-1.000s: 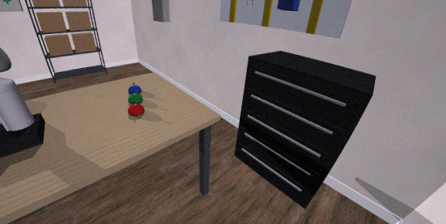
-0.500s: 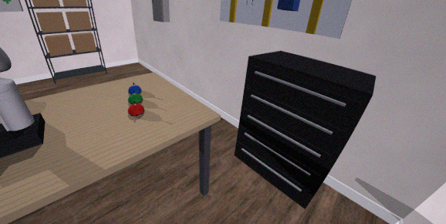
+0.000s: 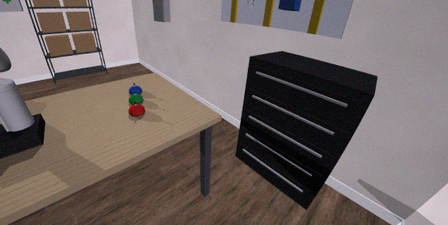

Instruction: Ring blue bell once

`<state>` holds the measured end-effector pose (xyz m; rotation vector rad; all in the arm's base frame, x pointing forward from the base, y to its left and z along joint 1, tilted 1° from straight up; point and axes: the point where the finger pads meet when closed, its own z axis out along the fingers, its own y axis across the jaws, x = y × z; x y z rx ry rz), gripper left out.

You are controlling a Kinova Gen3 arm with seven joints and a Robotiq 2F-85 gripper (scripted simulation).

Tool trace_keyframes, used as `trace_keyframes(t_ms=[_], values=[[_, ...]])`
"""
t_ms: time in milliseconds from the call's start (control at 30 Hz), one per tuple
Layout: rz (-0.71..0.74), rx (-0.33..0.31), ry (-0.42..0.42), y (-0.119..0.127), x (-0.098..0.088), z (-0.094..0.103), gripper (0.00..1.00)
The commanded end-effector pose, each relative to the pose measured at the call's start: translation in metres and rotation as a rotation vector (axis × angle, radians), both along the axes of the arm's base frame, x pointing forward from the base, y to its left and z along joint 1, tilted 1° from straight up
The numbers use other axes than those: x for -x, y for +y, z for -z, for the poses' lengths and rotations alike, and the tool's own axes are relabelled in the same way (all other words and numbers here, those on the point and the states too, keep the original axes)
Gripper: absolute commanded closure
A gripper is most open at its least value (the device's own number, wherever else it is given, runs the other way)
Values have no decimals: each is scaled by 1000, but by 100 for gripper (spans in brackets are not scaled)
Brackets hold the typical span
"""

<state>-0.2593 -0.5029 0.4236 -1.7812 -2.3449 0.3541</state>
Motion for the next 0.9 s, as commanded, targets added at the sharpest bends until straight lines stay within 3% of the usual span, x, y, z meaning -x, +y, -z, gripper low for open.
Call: trace_keyframes(t_ms=[0, 167, 200, 433, 467, 733, 767, 867], values=[[-15, -8, -2, -5, -8, 4, 0], [-15, -8, -2, -5, -8, 4, 0], [-44, -34, -7, -11, -23, 15, 0], [-44, -34, -7, -11, -23, 15, 0], [-74, -61, -13, -17, -39, 27, 0], [-74, -61, -13, -17, -39, 27, 0], [-105, -89, -17, -22, -56, 38, 0], [-105, -89, -17, -22, -56, 38, 0]])
